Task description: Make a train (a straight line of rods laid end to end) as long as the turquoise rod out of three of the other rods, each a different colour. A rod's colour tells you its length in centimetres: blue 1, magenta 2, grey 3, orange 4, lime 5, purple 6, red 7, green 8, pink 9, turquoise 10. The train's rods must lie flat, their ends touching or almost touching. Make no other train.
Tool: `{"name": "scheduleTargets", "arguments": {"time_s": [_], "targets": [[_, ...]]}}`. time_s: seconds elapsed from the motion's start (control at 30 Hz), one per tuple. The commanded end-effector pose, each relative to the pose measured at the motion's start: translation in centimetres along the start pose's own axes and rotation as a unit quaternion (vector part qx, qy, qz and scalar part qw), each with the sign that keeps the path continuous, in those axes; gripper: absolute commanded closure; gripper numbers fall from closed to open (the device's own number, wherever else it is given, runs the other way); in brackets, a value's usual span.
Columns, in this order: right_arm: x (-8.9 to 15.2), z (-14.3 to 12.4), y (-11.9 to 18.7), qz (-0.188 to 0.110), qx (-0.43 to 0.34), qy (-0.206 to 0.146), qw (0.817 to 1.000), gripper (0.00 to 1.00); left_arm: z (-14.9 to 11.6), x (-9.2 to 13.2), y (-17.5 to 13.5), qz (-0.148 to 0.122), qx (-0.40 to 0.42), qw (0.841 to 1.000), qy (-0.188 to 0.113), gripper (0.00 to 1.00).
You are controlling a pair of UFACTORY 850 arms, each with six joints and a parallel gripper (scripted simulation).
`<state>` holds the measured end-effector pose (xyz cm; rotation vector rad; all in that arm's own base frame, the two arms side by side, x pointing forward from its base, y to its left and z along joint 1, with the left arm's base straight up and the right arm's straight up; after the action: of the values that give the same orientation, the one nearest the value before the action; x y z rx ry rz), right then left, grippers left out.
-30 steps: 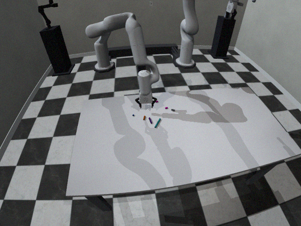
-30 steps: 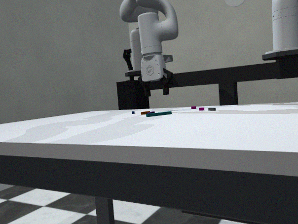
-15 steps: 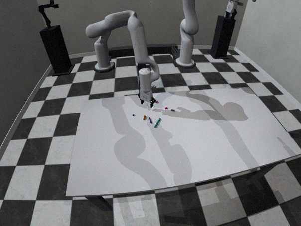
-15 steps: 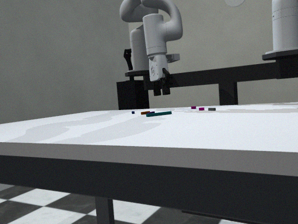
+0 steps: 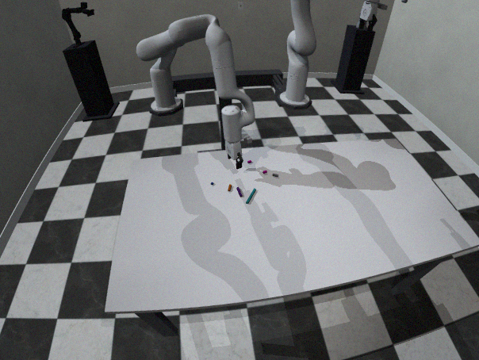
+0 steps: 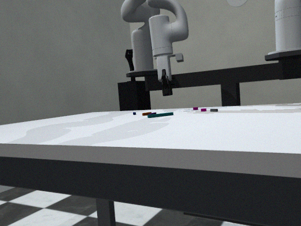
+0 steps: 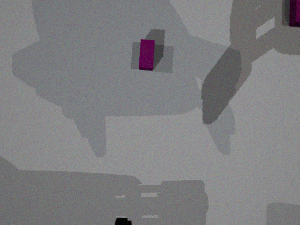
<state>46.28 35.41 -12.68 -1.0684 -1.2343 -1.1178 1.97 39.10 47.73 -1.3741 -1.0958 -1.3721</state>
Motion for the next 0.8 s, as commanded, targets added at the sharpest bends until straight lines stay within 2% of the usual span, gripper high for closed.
{"name": "scheduleTargets", "arguments": {"time_s": [0.0,0.07,0.2,0.33,0.77], "targets": [[0.1,0.4,-0.6,-0.004,-0.080,-0.023,0.997,0.00,0.0,0.1,0.0,0.000,0.000,1.000,0.001,0.00],[0.1,0.4,-0.6,-0.004,-0.080,-0.023,0.997,0.00,0.0,0.1,0.0,0.000,0.000,1.000,0.001,0.00],[0.1,0.7,-1.3,-0.005,-0.143,-0.022,0.989,0.00,0.0,0.1,0.0,0.000,0.000,1.000,0.001,0.00],[0.1,0.8,-1.6,-0.006,-0.174,-0.022,0.985,0.00,0.0,0.1,0.0,0.000,0.000,1.000,0.001,0.00],[0.1,0.8,-1.7,-0.006,-0.181,-0.022,0.983,0.00,0.0,0.1,0.0,0.000,0.000,1.000,0.001,0.00]]}}
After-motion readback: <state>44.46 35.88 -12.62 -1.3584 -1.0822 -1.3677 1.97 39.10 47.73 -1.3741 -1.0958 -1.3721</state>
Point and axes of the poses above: on each arm, the point where the finger pads meet when closed, its own x axis back along the fingers, its own y axis across the jaws, z = x × y, the point moved 1 cm from there along x, back along the fingers, and after that the axes turned 10 degrees about -x, right-handed, at the moved point
